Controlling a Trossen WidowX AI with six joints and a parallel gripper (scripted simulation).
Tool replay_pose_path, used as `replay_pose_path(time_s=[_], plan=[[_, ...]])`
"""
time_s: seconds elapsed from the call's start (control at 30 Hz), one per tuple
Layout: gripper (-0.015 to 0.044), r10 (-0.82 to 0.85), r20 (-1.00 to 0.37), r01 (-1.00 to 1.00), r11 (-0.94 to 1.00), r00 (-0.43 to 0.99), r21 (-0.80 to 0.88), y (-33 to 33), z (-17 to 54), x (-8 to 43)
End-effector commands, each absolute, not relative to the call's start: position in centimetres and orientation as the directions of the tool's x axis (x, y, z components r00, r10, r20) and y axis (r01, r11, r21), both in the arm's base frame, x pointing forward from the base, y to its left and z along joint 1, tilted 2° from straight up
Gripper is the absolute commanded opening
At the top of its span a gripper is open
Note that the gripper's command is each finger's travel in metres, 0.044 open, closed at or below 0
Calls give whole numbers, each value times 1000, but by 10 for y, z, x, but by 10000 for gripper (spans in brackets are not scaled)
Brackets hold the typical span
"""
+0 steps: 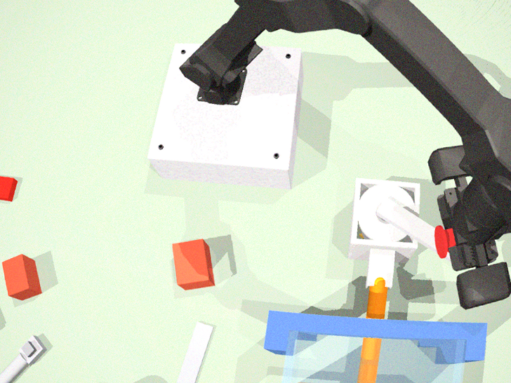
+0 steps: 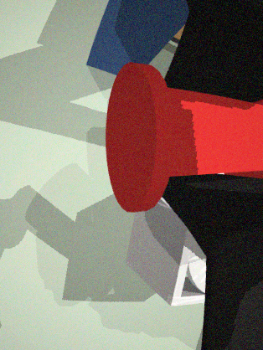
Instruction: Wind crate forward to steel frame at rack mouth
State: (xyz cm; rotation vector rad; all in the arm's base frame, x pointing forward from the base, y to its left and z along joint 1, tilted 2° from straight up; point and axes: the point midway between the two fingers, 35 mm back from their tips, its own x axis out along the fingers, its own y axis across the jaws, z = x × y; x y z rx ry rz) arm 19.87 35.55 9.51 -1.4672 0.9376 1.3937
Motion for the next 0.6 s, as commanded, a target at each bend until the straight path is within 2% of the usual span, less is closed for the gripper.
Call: replay_pose_path(time_s=[0.0,0.57], plan=[[0,55,-997,-935,-348,47,-63,361,93,178],[0,56,-997,-935,-348,45,-62,363,92,159]])
